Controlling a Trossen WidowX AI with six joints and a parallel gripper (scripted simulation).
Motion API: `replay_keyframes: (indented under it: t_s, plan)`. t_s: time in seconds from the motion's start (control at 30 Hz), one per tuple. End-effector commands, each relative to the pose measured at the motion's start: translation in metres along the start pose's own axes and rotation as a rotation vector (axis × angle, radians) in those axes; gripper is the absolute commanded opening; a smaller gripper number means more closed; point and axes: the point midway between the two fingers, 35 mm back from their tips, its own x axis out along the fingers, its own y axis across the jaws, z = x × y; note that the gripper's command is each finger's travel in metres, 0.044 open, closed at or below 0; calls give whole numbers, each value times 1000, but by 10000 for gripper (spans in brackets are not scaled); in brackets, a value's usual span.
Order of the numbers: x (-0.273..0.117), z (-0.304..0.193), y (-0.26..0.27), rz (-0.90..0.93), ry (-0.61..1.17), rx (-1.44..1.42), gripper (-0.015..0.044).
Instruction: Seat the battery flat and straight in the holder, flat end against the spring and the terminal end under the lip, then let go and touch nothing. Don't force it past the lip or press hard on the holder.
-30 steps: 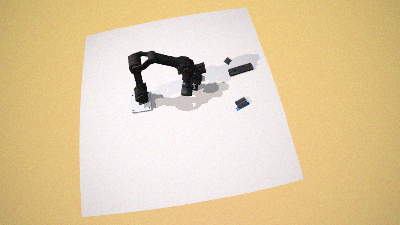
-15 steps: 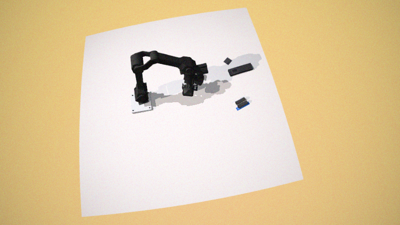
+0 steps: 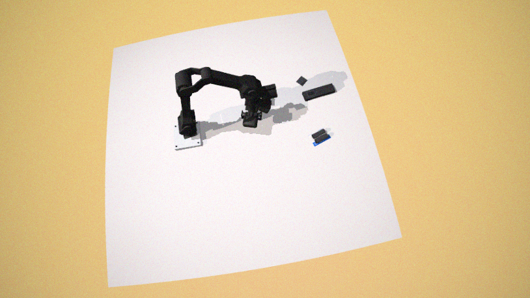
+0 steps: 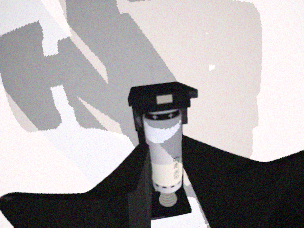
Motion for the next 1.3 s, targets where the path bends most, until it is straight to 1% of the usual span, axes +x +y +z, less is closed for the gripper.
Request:
replay_keyframes:
  t_s: [0.0,0.57,0.7,1.1,1.17,1.27]
  plan:
    - [0,1,0,1,-1,-5,71]
    - [0,1,0,0,2,-5,71]
    - [0,1,0,0,2,-5,172]
    - [-15,0,0,-1,3,0,172]
    - [-19,1,0,0,0,1,225]
    - [-42,2,0,0,1,1,304]
